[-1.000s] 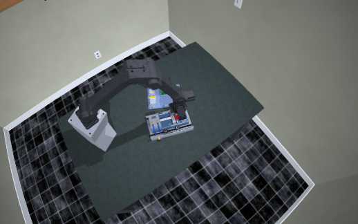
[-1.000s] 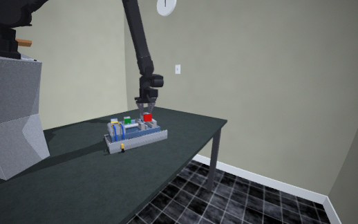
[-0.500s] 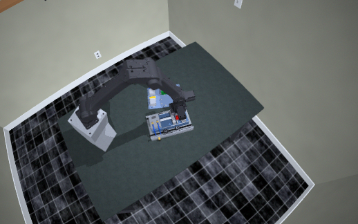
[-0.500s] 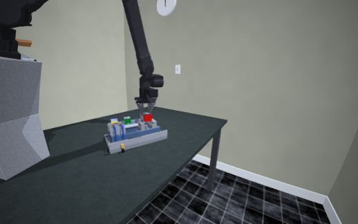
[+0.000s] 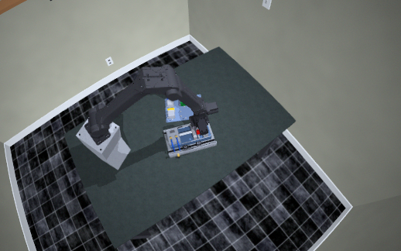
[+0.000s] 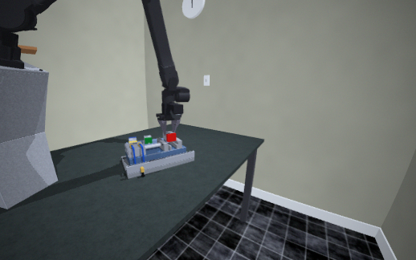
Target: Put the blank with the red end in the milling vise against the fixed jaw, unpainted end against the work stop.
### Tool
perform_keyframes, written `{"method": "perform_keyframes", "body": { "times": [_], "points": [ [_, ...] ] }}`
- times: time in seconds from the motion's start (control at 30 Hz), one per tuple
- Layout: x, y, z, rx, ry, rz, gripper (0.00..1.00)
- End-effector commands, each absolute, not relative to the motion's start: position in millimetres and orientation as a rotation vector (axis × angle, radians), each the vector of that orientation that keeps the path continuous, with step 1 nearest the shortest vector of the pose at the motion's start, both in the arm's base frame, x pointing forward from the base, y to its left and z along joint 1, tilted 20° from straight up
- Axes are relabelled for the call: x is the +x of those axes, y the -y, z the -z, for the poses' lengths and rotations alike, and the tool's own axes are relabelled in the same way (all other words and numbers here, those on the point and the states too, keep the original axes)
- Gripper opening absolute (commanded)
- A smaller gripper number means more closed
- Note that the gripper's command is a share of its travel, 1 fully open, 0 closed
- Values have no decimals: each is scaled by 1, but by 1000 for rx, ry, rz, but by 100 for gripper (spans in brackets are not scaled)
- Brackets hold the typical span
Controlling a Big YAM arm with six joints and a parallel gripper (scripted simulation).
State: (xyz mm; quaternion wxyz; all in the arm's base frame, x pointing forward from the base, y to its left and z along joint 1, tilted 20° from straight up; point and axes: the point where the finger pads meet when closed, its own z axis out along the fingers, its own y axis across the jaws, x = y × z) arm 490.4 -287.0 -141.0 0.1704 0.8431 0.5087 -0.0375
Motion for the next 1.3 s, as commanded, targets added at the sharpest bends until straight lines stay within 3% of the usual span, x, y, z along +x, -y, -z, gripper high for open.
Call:
{"method": "perform_keyframes", "body": {
  "times": [0.0, 1.27],
  "points": [
    [507, 295, 132, 2366, -1434, 74, 0],
    [506, 296, 137, 2368, -1434, 77, 0]
  ]
}}
